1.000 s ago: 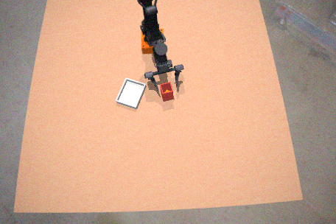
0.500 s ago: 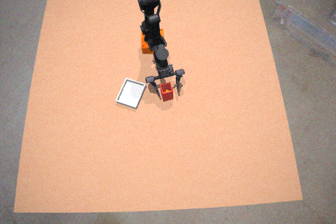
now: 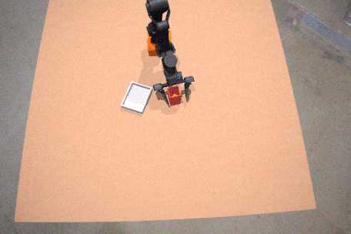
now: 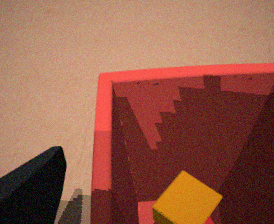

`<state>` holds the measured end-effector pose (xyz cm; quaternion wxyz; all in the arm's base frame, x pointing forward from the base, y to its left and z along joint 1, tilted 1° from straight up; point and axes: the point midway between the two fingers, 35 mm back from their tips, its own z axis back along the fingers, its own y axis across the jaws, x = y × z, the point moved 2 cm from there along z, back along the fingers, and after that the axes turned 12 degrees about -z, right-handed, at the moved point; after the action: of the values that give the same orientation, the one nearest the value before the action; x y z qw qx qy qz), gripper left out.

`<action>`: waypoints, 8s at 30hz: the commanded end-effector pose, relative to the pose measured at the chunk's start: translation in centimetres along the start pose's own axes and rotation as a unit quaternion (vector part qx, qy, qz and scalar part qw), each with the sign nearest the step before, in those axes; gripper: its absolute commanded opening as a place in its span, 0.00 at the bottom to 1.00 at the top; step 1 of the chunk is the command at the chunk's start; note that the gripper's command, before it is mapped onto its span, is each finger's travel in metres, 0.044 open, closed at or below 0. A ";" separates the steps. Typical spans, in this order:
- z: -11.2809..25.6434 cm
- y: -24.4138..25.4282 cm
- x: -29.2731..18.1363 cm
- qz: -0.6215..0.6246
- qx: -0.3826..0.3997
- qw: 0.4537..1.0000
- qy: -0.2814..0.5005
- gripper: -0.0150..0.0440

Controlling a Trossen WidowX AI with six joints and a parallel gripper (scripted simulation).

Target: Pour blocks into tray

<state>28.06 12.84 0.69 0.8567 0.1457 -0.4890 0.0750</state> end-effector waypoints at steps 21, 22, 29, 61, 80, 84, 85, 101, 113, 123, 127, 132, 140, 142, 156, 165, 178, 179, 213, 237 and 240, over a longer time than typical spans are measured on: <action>-0.3 0.1 0.1 0.003 0.003 1.000 -0.001 0.72; -0.3 0.1 0.1 0.003 0.003 1.000 -0.001 0.71; -0.3 0.1 0.1 0.003 0.003 1.000 -0.001 0.63; 1.8 0.8 3.8 0.003 0.003 1.000 -0.001 0.25; 2.1 -0.8 5.6 -0.011 -0.023 1.000 -0.008 0.25; 2.0 -2.5 6.2 -0.023 -0.047 0.999 -0.013 0.25; 2.0 -3.0 6.3 -0.026 -0.052 0.998 -0.014 0.25; 2.8 -10.2 8.0 -0.075 -0.146 0.986 -0.035 0.25; 4.5 -15.7 8.7 -0.111 -0.215 0.969 -0.049 0.25; 5.2 -17.3 8.8 -0.128 -0.235 0.962 -0.055 0.25; 5.2 -17.3 8.8 -0.168 -0.232 0.956 -0.065 0.25; 5.1 -17.3 8.8 -0.220 -0.228 0.945 -0.078 0.25; 5.0 -17.3 8.8 -0.302 -0.220 0.922 -0.097 0.25; 5.0 -17.3 8.8 -0.322 -0.218 0.916 -0.102 0.25; 4.9 -17.4 8.7 -0.458 -0.200 0.856 -0.134 0.25; 4.8 -17.4 8.7 -0.539 -0.186 0.807 -0.153 0.25; 4.7 -17.5 8.6 -0.648 -0.162 0.722 -0.178 0.25; 4.7 -17.5 8.6 -0.656 -0.160 0.715 -0.180 0.25; 4.3 -17.6 8.5 -0.871 -0.084 0.428 -0.226 0.25; 4.1 -17.6 8.4 -0.952 -0.023 0.188 -0.240 0.25; 4.1 -17.6 8.4 -0.958 -0.015 0.157 -0.240 0.25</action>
<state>33.62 -5.28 6.60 0.1279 0.4868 -0.1651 -0.8482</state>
